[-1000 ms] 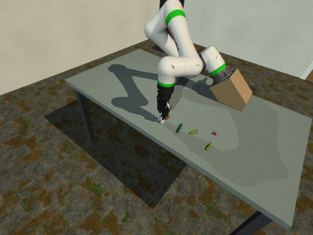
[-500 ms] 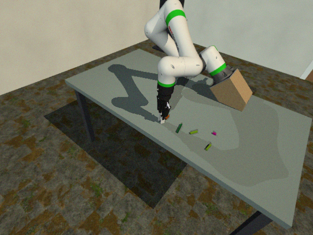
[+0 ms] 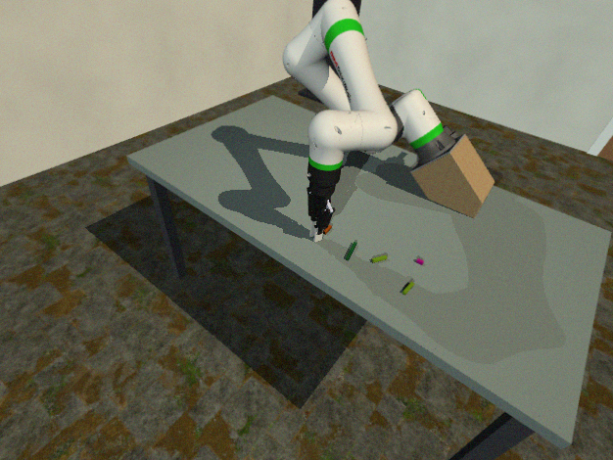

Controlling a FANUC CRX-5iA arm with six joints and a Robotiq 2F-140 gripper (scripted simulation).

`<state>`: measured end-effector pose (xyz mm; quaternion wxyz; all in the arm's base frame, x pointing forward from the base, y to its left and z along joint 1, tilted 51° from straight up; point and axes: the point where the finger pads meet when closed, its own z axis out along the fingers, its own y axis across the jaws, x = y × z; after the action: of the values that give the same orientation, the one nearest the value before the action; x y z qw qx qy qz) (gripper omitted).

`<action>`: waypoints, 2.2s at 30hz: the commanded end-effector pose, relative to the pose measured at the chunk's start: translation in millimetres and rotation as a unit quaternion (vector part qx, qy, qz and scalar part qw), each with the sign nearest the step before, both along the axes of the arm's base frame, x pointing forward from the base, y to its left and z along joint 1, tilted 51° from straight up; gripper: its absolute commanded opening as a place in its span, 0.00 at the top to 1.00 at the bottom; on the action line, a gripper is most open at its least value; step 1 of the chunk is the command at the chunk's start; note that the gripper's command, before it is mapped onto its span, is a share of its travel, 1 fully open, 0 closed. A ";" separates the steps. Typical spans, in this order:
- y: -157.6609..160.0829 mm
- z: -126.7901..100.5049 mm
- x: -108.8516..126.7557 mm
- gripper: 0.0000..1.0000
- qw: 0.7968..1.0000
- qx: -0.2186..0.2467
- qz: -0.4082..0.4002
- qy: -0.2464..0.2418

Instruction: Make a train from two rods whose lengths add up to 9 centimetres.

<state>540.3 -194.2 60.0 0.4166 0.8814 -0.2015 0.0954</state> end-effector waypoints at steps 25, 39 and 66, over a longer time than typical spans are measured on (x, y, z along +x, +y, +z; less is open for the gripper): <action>0.2 0.1 0.2 0.97 1.000 0.000 0.000 0.000; 7.7 6.2 0.2 0.97 1.000 0.000 0.000 0.000; 77.5 63.6 0.1 0.97 1.000 0.000 0.000 0.000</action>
<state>540.3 -116.9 123.5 0.4166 0.8814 -0.2015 0.0954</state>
